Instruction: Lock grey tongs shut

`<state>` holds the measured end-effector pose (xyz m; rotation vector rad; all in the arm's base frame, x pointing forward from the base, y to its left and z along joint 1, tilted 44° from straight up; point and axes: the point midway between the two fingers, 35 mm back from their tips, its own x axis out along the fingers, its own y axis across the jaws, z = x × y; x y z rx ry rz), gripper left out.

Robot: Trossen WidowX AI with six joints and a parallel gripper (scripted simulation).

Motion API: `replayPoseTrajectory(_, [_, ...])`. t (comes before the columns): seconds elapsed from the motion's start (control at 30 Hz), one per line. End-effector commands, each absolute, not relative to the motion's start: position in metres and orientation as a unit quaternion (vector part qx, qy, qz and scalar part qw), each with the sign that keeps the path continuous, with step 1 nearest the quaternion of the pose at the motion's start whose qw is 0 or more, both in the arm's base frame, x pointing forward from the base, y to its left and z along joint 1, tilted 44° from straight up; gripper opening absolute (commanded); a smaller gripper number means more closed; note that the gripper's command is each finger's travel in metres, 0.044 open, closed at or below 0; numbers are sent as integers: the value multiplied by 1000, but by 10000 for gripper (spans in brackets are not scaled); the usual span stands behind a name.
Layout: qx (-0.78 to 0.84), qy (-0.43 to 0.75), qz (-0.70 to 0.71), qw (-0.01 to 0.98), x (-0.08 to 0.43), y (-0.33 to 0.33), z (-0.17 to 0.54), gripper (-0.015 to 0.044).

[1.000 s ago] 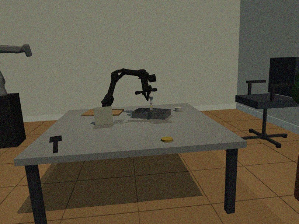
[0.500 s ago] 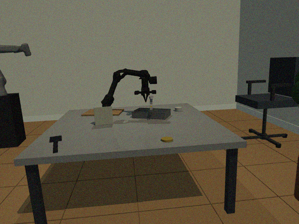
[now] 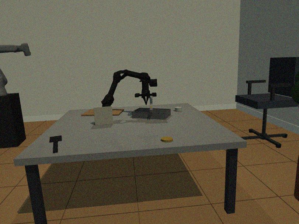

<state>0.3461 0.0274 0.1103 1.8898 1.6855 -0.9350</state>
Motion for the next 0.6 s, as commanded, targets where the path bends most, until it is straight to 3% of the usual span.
replayPoseTrajectory(0.0, [684, 609, -338, 216, 346, 32, 106, -150])
replayPoseTrajectory(0.57, [684, 610, -337, 216, 345, 52, 86, -150])
